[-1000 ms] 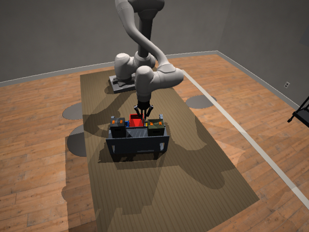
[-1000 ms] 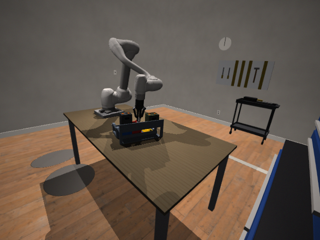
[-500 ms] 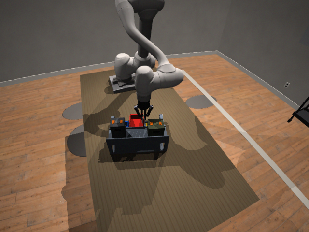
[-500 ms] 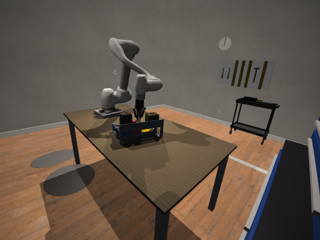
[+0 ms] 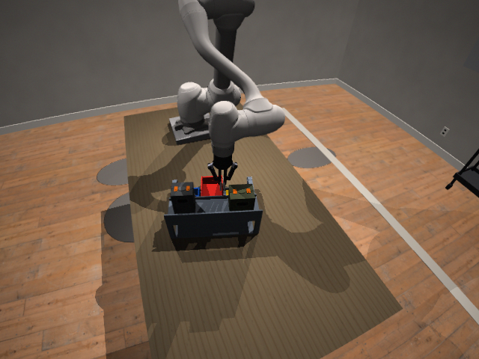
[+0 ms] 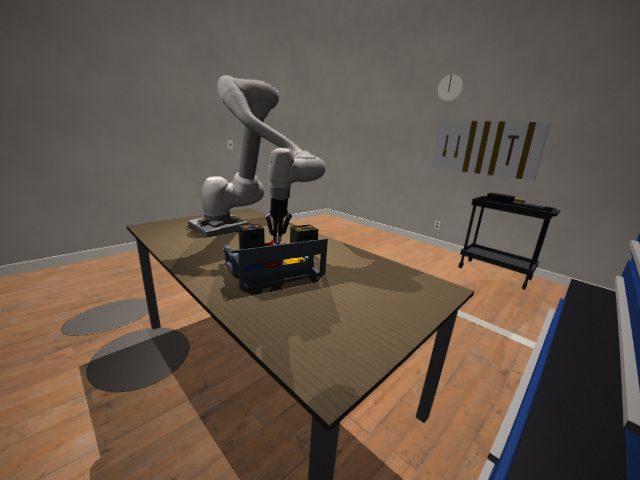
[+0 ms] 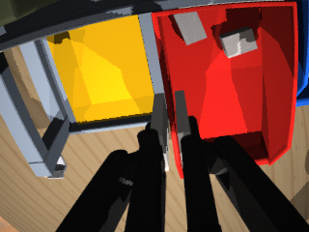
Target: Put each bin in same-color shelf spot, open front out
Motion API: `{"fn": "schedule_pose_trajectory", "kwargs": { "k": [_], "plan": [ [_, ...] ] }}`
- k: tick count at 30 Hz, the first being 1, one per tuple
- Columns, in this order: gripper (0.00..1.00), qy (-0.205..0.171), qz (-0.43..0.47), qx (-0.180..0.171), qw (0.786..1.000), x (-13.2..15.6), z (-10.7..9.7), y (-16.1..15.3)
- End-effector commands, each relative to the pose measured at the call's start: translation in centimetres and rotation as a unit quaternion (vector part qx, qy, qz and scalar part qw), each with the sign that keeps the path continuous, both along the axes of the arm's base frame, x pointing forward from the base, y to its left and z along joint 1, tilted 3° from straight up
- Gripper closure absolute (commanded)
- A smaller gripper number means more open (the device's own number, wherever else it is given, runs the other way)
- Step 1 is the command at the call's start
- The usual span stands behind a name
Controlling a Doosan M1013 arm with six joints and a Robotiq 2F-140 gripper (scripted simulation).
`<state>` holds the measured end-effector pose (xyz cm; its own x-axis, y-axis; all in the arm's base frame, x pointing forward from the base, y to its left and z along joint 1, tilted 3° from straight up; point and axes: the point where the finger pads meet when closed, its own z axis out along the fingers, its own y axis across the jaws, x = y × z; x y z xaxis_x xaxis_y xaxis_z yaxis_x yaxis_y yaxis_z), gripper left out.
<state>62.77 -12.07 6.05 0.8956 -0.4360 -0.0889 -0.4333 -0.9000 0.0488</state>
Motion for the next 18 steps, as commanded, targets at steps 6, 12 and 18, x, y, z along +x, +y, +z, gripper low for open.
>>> {"fn": "schedule_pose_trajectory", "kwargs": {
  "k": [6, 12, 18],
  "plan": [
    [0.85, 0.0, 0.0, 0.0, 1.0, 0.0, 0.6, 0.0],
    [0.85, 0.0, 0.0, 0.0, 1.0, 0.0, 1.3, 0.1],
    [0.85, 0.0, 0.0, 0.0, 1.0, 0.0, 1.8, 0.1]
  ]
}}
